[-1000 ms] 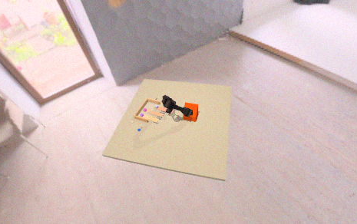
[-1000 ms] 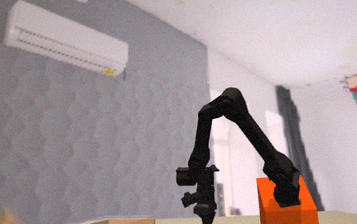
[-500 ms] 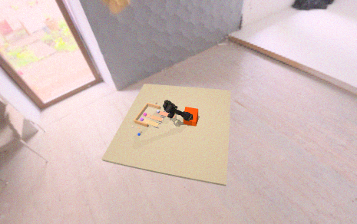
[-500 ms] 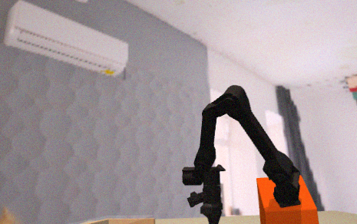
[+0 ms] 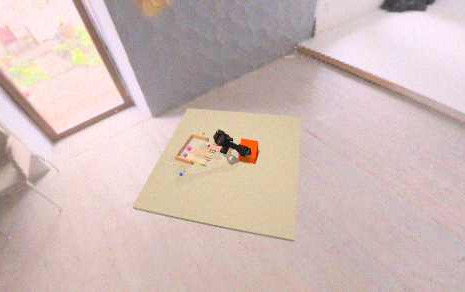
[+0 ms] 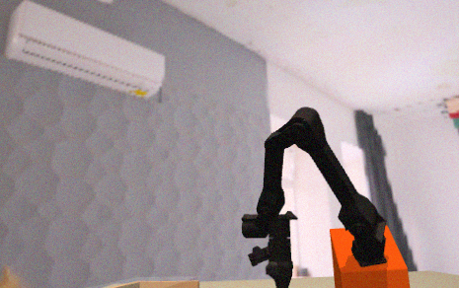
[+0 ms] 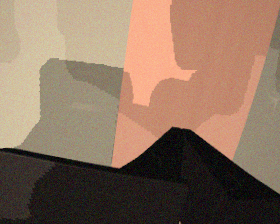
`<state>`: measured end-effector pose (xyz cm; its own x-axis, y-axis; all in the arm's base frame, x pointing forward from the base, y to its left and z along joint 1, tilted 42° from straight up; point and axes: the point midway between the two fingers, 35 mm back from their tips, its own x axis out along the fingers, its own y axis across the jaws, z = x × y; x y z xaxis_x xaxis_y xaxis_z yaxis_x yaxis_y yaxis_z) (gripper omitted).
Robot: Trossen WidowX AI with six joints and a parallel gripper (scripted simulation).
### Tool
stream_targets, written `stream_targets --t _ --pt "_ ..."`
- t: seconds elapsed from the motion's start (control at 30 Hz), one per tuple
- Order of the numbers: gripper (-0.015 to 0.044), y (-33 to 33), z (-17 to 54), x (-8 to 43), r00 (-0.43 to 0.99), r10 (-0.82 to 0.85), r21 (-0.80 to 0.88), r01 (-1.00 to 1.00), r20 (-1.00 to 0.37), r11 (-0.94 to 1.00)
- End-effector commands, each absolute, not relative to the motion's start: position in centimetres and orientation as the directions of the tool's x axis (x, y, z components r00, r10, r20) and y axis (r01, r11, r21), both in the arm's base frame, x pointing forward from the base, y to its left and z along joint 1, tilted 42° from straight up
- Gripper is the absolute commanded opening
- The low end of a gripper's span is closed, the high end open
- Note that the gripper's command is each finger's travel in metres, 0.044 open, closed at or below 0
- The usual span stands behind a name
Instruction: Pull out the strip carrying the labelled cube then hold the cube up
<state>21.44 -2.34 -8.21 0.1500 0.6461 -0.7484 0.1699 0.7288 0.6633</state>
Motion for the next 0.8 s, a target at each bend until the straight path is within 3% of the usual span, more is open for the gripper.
stream_targets --t 0.0,0.77 --pt "0.0 -1.63 -8.44 19.93 0.118 0.653 0.663 0.181 -0.748 0.727" --pt "0.0 -1.4 -8.4 18.97 0.118 0.653 0.662 0.181 -0.748 0.727"
